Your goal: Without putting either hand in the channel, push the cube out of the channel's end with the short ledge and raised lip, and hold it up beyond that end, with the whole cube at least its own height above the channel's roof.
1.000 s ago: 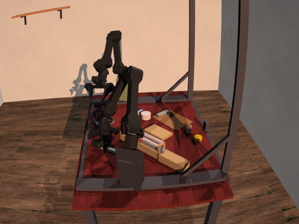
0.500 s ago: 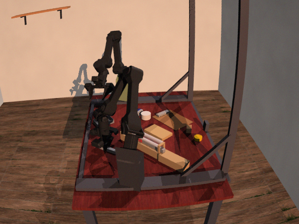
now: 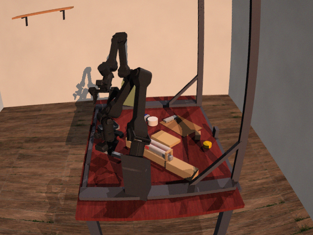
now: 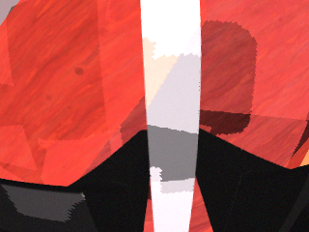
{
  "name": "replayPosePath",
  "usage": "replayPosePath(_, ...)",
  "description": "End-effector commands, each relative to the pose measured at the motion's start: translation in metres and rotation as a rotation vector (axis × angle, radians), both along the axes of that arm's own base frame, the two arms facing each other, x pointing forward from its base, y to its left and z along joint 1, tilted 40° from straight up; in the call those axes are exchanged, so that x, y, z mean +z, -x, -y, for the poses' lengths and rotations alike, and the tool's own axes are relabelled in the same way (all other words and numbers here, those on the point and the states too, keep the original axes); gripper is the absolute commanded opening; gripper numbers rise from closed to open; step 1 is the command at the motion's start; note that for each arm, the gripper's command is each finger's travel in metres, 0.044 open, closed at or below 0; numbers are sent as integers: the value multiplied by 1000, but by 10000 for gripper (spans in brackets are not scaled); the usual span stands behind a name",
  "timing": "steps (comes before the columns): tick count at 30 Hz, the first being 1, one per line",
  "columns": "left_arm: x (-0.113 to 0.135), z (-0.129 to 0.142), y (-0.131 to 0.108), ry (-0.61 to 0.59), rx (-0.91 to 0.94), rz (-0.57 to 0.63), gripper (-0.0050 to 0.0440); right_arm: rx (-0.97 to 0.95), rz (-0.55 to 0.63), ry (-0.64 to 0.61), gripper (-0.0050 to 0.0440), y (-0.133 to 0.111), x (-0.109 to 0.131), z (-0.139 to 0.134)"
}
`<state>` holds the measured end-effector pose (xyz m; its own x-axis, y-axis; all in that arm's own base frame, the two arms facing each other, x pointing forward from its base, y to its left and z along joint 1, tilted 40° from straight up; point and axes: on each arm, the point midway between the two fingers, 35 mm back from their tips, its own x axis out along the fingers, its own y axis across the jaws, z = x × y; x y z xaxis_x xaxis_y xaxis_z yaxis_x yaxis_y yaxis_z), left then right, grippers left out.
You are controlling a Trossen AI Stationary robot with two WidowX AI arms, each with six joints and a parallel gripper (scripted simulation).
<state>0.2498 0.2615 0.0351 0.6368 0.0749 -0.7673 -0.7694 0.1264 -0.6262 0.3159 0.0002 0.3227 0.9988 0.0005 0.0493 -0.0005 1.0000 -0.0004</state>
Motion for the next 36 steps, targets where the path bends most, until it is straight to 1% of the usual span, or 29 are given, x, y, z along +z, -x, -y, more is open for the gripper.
replayPosePath(1,16,-3,5,-27,2,19,0,-1,30,-1,400,4,11,0)
replayPosePath(36,51,0,33,-36,1,23,0,-1,30,-1,400,4,11,0)
